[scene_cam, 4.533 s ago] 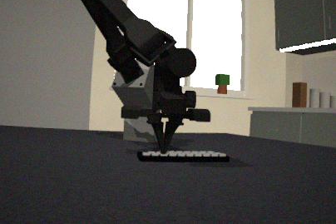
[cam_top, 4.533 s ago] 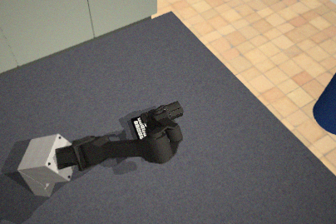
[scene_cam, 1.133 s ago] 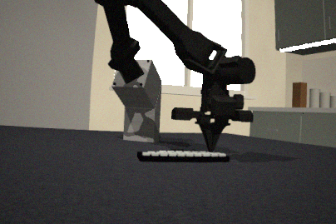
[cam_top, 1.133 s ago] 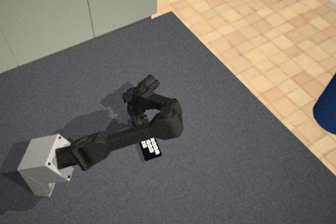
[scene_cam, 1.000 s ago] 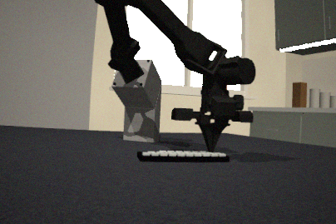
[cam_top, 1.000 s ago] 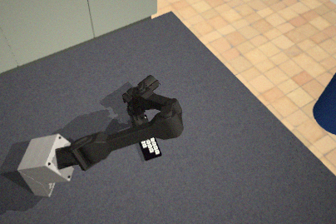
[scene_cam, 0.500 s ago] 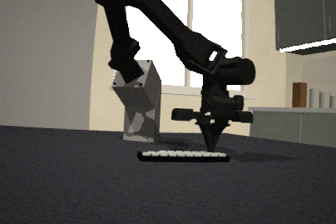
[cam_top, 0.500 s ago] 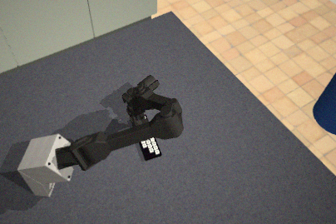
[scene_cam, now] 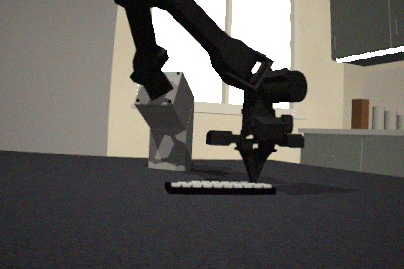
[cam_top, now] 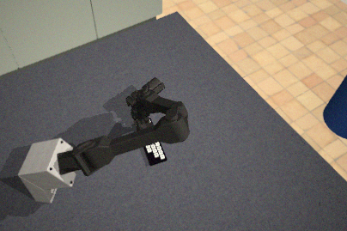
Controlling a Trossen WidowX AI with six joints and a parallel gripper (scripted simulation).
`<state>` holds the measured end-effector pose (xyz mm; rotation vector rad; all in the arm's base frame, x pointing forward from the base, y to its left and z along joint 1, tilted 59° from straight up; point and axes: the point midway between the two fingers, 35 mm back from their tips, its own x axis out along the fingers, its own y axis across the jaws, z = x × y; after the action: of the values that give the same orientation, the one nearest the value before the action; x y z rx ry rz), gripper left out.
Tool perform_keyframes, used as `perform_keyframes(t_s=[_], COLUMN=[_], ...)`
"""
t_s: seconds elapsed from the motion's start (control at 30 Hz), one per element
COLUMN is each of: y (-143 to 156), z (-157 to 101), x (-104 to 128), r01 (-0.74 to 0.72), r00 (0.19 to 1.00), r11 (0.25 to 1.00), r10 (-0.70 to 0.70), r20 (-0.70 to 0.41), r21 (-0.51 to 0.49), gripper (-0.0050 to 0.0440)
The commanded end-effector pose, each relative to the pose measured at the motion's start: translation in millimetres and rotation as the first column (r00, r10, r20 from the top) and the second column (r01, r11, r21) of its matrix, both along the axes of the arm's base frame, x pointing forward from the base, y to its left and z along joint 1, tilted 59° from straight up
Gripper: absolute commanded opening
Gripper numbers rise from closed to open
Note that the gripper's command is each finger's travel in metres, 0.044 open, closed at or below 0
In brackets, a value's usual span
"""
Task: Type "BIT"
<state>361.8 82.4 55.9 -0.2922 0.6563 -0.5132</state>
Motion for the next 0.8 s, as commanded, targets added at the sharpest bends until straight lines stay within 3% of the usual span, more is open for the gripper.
perform_keyframes(t_s=[0.0, 0.5, 0.77], y=[-1, -1, 18], z=[-2, -2, 16], x=[0, 0, -23], r01=[-0.001, -0.001, -0.001], r00=[1.0, 1.0, 1.0], r11=[1.0, 1.0, 1.0], r10=[0.001, 0.001, 0.001], r20=[-0.005, -0.005, -0.004], r21=[0.0, 0.0, 0.0], gripper=[0.0, 0.0, 0.0])
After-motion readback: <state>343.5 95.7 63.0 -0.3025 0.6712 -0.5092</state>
